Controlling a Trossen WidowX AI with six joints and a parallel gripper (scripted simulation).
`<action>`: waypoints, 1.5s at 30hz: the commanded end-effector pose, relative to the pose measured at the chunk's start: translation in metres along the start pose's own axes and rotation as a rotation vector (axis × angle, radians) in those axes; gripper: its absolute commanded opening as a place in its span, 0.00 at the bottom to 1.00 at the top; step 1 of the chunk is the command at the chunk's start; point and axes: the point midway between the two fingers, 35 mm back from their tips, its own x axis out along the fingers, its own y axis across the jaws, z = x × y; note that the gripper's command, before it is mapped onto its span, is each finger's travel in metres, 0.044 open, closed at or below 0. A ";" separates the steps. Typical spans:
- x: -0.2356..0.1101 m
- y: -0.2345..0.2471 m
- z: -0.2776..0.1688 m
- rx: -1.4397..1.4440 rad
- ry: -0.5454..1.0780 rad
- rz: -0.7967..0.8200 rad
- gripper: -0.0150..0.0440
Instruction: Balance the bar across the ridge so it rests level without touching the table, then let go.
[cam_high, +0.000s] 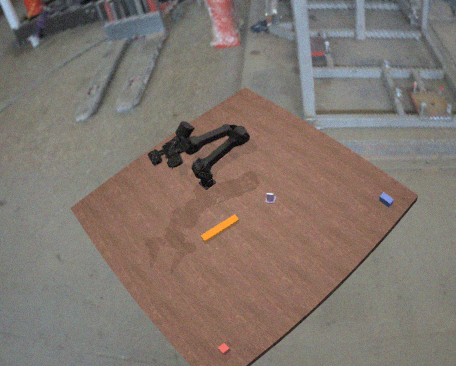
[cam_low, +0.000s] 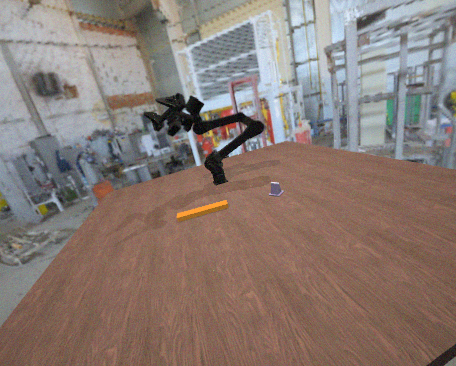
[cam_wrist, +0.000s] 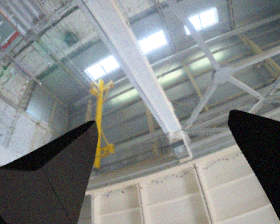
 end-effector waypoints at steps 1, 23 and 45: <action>0.000 0.000 0.000 0.004 -0.001 0.001 0.89; 0.060 0.049 0.046 0.499 -0.219 0.194 0.79; 0.093 0.055 0.153 0.782 -0.611 0.484 0.79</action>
